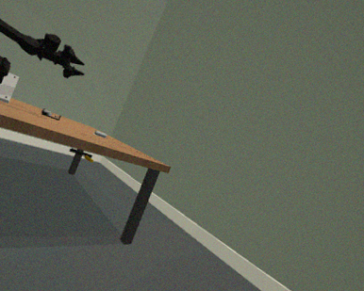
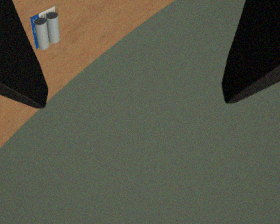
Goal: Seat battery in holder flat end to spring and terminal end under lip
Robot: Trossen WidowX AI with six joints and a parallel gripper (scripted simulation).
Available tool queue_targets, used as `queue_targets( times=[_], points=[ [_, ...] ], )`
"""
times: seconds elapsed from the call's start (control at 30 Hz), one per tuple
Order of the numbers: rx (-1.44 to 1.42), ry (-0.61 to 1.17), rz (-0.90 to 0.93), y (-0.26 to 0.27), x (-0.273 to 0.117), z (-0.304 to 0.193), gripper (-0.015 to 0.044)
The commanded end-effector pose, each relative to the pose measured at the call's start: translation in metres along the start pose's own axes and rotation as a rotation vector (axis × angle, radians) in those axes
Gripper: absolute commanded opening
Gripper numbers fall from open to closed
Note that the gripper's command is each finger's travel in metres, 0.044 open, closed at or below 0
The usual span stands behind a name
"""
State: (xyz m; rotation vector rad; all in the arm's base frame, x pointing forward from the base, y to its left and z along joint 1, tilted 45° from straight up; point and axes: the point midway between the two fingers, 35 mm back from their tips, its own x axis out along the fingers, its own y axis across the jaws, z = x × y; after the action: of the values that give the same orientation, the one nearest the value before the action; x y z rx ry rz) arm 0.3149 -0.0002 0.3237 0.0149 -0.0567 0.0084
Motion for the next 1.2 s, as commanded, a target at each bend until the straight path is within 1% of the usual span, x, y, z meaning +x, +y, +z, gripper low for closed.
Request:
queue_targets(
  times=[0.0,0.07,0.17,0.27,0.4,0.53,0.67,0.8,0.9,1.1,1.17],
  points=[
    [0.008,0.010,-0.001,0.000,0.002,-0.002,0.0374],
    [0.073,0.090,-0.011,0.002,0.014,-0.018,0.0321],
    [0.208,0.271,-0.053,0.009,0.038,-0.057,0.0247],
    [0.319,0.445,-0.121,0.018,0.055,-0.099,0.0247],
    [0.429,0.658,-0.249,0.031,0.068,-0.157,0.0247],
    [0.490,0.840,-0.414,0.043,0.070,-0.213,0.0247],
    [0.501,0.980,-0.606,0.054,0.061,-0.267,0.0247],
    [0.461,1.071,-0.811,0.062,0.045,-0.316,0.0247],
    [0.401,1.102,-0.963,0.066,0.030,-0.348,0.0247],
    [0.218,1.068,-1.233,0.068,-0.006,-0.403,0.0247],
    [0.169,1.044,-1.282,0.068,-0.014,-0.413,0.0247]
  ],
)
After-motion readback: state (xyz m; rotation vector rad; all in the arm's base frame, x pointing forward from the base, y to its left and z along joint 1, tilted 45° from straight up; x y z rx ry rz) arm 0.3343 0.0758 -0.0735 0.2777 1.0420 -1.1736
